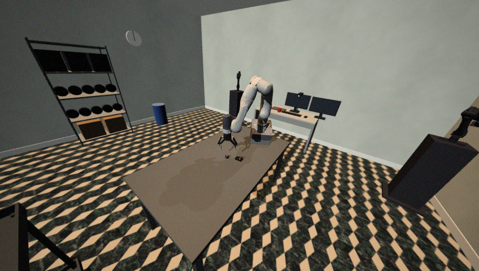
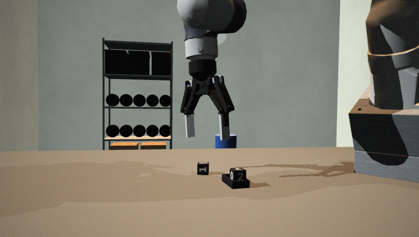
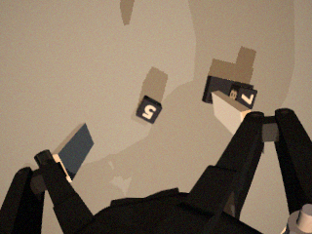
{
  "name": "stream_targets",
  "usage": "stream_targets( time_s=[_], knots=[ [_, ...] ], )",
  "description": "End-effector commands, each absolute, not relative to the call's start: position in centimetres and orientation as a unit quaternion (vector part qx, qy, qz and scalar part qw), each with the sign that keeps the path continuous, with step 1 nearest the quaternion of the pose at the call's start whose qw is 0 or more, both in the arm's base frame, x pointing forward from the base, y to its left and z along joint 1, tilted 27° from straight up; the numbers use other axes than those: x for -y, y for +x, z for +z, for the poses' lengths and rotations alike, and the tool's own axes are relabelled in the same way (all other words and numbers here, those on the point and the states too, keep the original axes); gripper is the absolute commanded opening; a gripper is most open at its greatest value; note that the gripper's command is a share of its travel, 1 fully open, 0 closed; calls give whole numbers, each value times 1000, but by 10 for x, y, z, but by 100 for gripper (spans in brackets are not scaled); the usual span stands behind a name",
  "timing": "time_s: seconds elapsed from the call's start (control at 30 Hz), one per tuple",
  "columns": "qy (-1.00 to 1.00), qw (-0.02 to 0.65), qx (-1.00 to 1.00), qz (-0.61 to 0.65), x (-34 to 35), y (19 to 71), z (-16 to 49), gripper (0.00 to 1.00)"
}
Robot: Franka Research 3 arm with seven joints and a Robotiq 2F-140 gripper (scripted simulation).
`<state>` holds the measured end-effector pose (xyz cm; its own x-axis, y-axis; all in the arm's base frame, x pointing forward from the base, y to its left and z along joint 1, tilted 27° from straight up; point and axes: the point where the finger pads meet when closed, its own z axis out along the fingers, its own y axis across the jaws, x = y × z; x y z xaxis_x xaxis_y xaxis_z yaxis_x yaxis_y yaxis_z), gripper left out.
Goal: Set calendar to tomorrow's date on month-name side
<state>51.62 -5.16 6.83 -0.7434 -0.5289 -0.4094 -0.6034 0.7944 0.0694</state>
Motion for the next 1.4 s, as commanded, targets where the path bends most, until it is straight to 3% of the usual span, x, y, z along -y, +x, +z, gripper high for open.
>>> stream_targets(
  time_s=[0.0,1.37],
  knots=[
    [-383,205,-897,85,52,516,68,100],
    [-676,219,-703,11,51,514,68,100]
  ],
)
